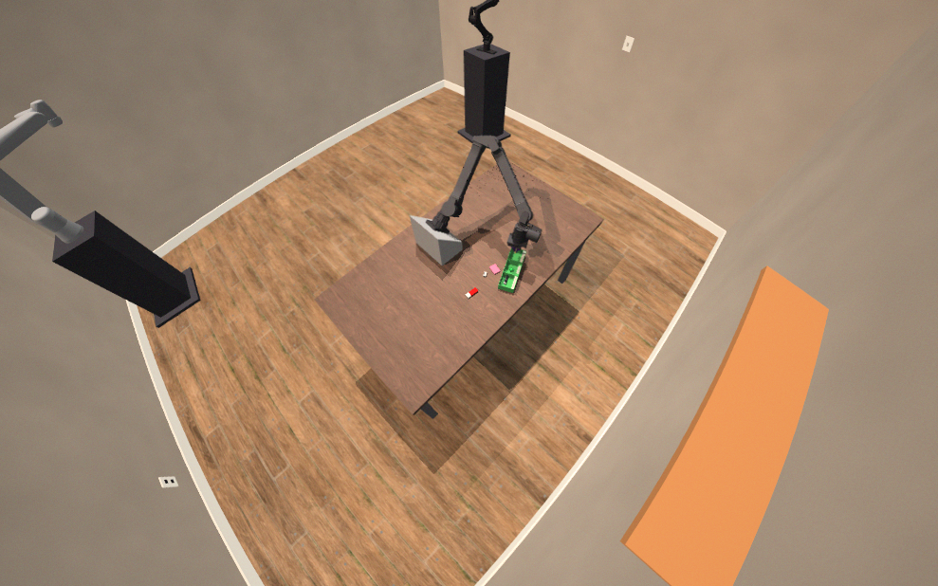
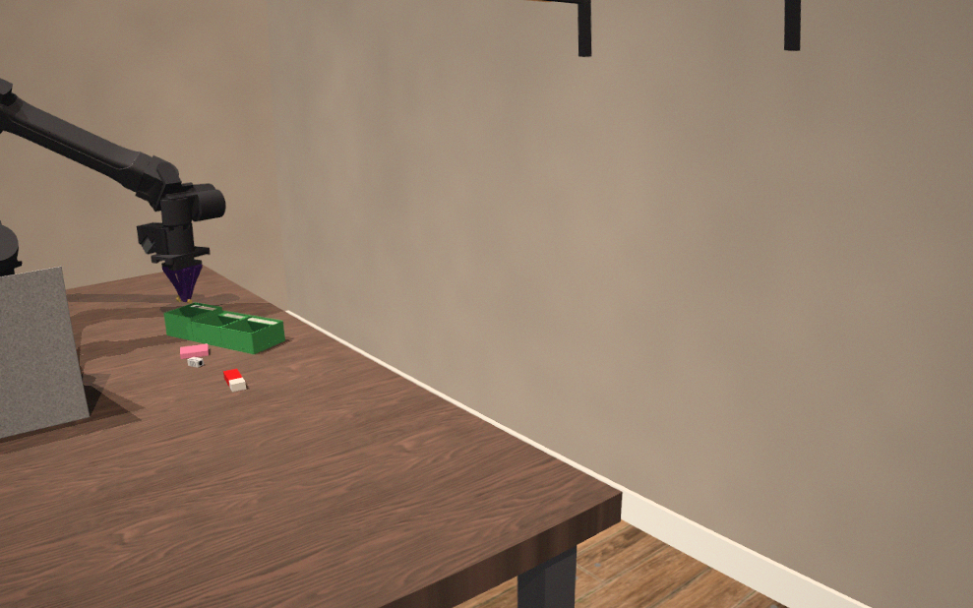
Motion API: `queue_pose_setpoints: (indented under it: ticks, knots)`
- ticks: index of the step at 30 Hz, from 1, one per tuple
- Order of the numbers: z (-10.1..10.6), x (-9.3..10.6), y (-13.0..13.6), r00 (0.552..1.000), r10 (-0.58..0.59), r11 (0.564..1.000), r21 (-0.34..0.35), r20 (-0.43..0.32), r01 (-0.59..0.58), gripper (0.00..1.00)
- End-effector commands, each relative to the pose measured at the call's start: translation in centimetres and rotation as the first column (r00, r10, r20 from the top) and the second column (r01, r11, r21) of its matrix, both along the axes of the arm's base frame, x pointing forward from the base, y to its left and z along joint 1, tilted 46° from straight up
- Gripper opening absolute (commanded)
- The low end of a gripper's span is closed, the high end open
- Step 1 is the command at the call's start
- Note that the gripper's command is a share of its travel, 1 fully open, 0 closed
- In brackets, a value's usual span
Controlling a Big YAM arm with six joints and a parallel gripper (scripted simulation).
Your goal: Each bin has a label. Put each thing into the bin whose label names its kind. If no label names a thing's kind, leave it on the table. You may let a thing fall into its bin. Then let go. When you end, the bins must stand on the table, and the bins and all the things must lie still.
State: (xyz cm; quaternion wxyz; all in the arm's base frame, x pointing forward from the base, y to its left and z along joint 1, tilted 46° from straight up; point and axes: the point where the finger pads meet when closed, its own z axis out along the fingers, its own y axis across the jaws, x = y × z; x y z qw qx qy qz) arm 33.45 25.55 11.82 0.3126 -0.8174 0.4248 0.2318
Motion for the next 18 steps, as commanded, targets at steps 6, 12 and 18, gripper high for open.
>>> queue_pose_setpoints:
  ticks: [6,12,18]
  knots:
    - [-0.9,-0.1,1.3,1.000,0.005,1.000,0.002,0.001,-0.005,0.00]
    - [-1.8,-0.4,2.1,1.000,0.005,1.000,0.001,-0.003,-0.005,0.00]
    - [-1.9,-0.4,3.0,1.000,0.005,1.000,0.009,0.014,-0.005,0.00]
